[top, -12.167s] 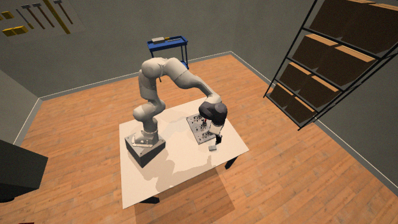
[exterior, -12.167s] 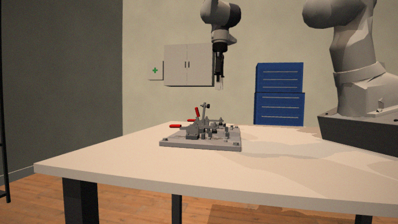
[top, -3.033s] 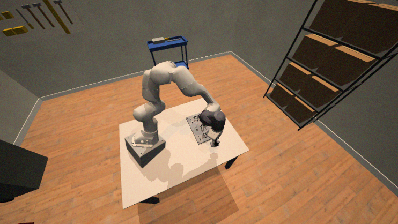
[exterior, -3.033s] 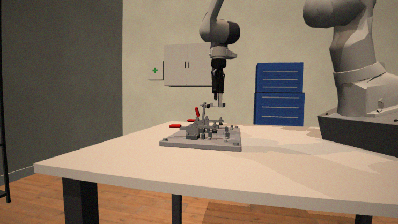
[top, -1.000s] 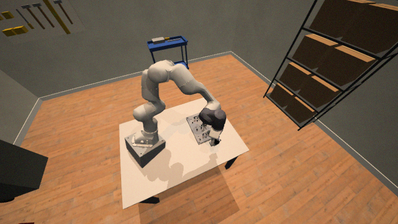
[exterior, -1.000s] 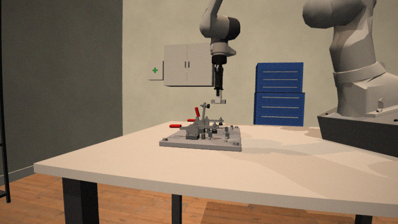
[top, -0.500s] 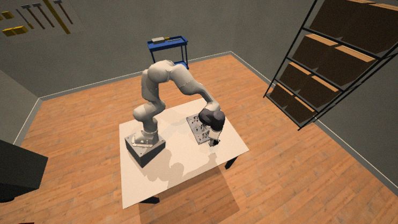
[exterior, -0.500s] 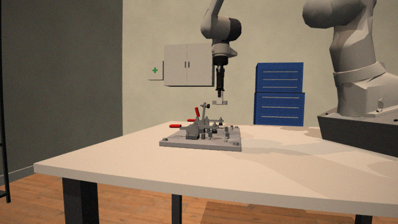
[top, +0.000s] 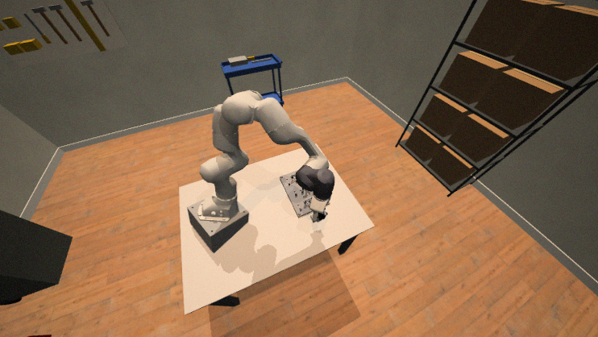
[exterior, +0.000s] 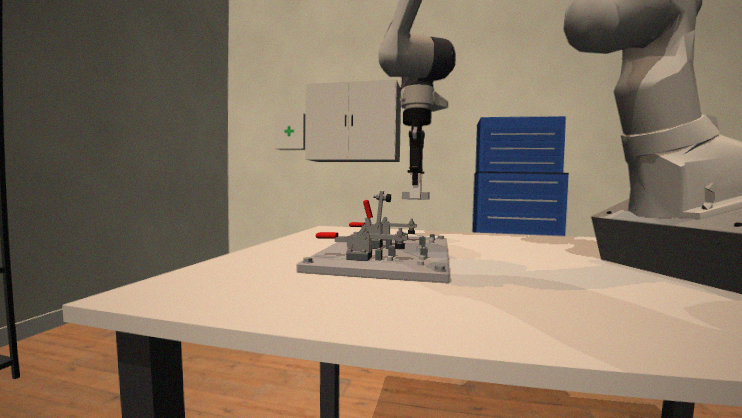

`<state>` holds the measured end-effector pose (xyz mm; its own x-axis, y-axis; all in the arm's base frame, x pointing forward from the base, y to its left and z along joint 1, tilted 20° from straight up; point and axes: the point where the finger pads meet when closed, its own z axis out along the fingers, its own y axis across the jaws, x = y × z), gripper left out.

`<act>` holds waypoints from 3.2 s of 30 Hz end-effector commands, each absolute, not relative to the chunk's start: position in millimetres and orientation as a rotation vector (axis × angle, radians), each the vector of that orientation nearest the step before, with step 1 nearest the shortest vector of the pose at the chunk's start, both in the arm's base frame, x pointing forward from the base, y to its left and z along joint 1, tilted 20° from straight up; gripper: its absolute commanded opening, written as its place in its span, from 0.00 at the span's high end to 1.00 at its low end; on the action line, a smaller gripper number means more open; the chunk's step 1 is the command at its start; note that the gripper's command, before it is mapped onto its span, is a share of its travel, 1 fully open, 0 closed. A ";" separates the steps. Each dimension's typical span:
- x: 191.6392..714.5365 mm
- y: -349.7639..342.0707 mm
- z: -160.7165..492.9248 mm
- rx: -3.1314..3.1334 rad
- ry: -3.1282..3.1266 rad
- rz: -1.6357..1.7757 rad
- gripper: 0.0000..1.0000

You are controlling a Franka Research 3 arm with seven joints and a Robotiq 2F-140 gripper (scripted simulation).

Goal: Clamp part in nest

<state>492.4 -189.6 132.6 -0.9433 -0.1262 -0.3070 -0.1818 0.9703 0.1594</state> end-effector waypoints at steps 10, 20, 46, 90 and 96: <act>485.3 -193.9 122.7 -0.247 2.809 0.252 1.00; 482.1 -194.0 118.6 -0.247 2.809 0.252 1.00; 481.5 -194.0 117.8 -0.253 2.809 0.251 1.00; 453.5 -47.1 133.2 -0.262 2.807 0.250 1.00; 443.8 3.7 138.6 -0.262 2.807 0.250 1.00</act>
